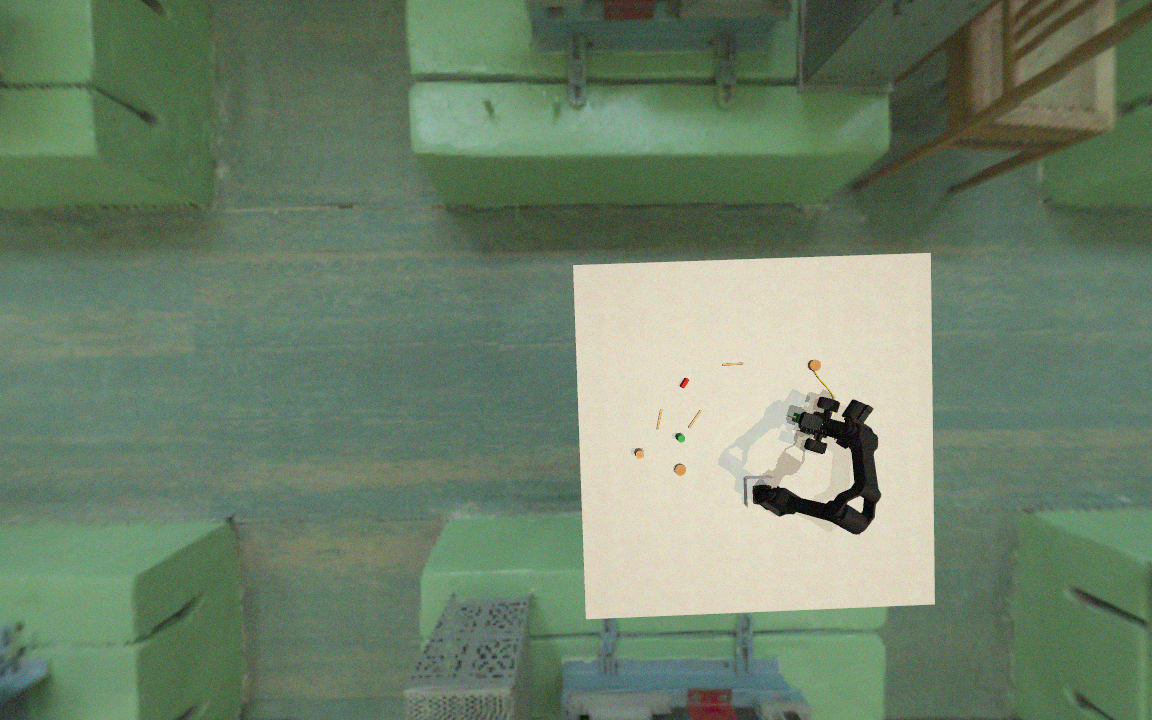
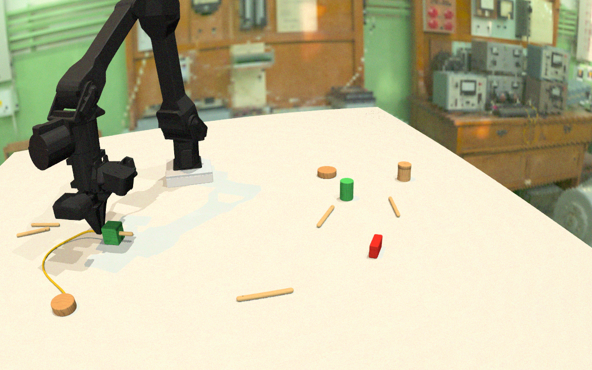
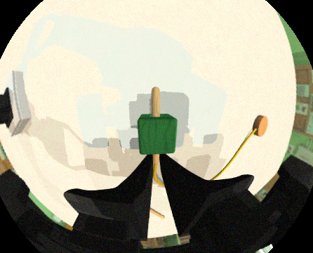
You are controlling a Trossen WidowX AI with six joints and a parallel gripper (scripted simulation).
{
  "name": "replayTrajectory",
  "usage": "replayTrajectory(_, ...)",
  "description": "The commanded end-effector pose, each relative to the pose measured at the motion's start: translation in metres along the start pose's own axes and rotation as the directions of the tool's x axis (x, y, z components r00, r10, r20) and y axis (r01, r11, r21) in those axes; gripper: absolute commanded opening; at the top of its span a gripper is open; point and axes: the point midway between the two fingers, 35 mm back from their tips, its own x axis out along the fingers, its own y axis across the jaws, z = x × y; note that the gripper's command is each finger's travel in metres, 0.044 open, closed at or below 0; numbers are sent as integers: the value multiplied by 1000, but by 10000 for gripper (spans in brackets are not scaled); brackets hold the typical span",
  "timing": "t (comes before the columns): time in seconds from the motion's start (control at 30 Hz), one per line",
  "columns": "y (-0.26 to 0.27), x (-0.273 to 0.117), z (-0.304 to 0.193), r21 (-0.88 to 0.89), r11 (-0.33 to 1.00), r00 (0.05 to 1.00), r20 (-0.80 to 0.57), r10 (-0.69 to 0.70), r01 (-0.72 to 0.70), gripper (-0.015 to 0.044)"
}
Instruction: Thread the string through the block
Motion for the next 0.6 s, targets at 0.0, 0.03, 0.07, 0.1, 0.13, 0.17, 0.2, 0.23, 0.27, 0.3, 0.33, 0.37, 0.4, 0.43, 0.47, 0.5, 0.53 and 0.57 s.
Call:
replayTrajectory(0.0, 0, 0, 0, 0, 1000, 1000, 0, 0, 0, 105)
replayTrajectory(0.03, 0, 0, 0, 0, 1000, 1000, 0, 0, 0, 122)
replayTrajectory(0.07, 0, 0, 0, 0, 1000, 1000, 0, 0, 0, 122)
replayTrajectory(0.1, 0, 0, 0, 0, 1000, 1000, 0, 0, 0, 122)
replayTrajectory(0.13, 0, 0, 0, 0, 1000, 1000, 0, 0, 0, 122)
replayTrajectory(0.17, -1, -2, -1, 0, 1000, 1000, 0, 0, 0, 122)
replayTrajectory(0.2, -1, -10, -1, 0, 1000, 1000, 0, 0, 0, 122)
replayTrajectory(0.23, -2, -23, -1, 0, 1000, 1000, 0, 0, 0, 122)
replayTrajectory(0.27, -3, -39, -2, 1, 1000, 1000, 0, 0, 0, 122)
replayTrajectory(0.3, -2, -56, -2, 1, 1000, 1000, 0, 1, -1, 122)
replayTrajectory(0.33, -1, -69, -2, 1, 1000, 1000, 0, 1, -1, 122)
replayTrajectory(0.37, 0, -77, -1, 1, 1000, 1000, 0, 1, -1, 122)
replayTrajectory(0.4, 0, -80, -1, 1, 1000, 1000, 0, 1, -1, 122)
replayTrajectory(0.43, 0, -80, -1, 1, 1000, 1000, 0, 1, -1, 122)
replayTrajectory(0.47, 0, -80, -1, 1, 1000, 1000, 0, 1, -1, 122)
replayTrajectory(0.5, 0, -80, -1, 1, 1000, 1000, 0, 1, -1, 122)
replayTrajectory(0.53, 0, -80, -1, 1, 1000, 1000, 0, 1, -1, 122)
replayTrajectory(0.57, 0, -80, -1, 1, 1000, 1000, 0, 1, -1, 122)
